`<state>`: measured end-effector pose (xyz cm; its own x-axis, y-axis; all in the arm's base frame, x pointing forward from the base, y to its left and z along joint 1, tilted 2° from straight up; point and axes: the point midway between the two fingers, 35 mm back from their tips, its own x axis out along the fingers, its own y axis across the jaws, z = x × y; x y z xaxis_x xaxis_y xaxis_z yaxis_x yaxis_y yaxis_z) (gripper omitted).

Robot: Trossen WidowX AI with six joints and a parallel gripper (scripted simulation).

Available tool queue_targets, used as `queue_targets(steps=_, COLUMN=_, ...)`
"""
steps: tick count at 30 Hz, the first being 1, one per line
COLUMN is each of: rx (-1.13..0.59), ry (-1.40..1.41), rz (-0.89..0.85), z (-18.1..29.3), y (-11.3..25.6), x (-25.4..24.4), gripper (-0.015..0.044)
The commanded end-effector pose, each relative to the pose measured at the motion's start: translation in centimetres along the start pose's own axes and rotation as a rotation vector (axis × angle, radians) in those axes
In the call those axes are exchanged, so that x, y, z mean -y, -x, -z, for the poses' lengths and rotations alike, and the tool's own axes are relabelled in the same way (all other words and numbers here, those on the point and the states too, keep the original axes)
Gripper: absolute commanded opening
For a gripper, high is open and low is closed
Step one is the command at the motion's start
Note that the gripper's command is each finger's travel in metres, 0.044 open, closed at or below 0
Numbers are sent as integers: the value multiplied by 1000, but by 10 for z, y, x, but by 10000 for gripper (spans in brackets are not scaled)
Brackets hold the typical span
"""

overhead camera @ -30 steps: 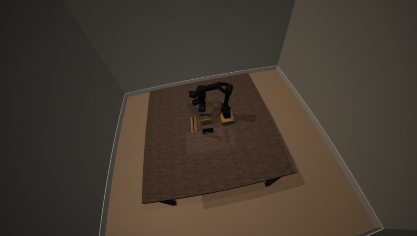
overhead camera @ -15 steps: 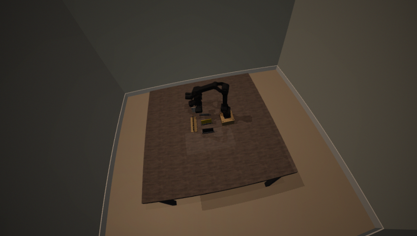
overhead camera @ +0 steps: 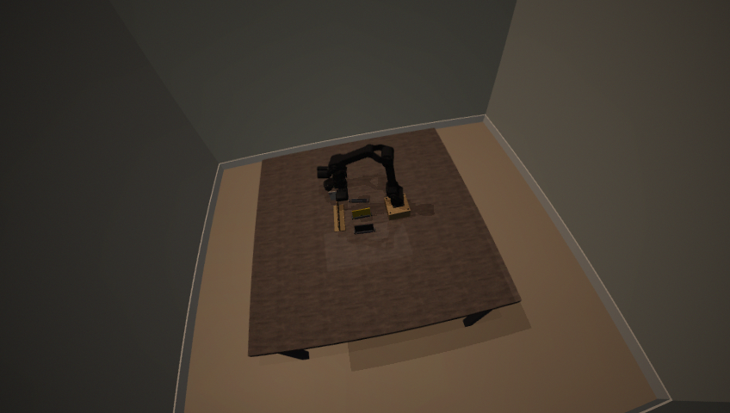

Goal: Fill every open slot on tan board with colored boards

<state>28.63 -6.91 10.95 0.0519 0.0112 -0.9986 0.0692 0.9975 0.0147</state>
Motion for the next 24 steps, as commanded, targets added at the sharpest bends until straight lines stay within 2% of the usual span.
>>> queue_targets(steps=1, rx=7, ry=7, rz=0, z=-10, y=2, x=-5, gripper=0)
queue_targets(steps=24, rx=7, ry=22, rz=-1, z=-23, y=-21, x=-12, gripper=0)
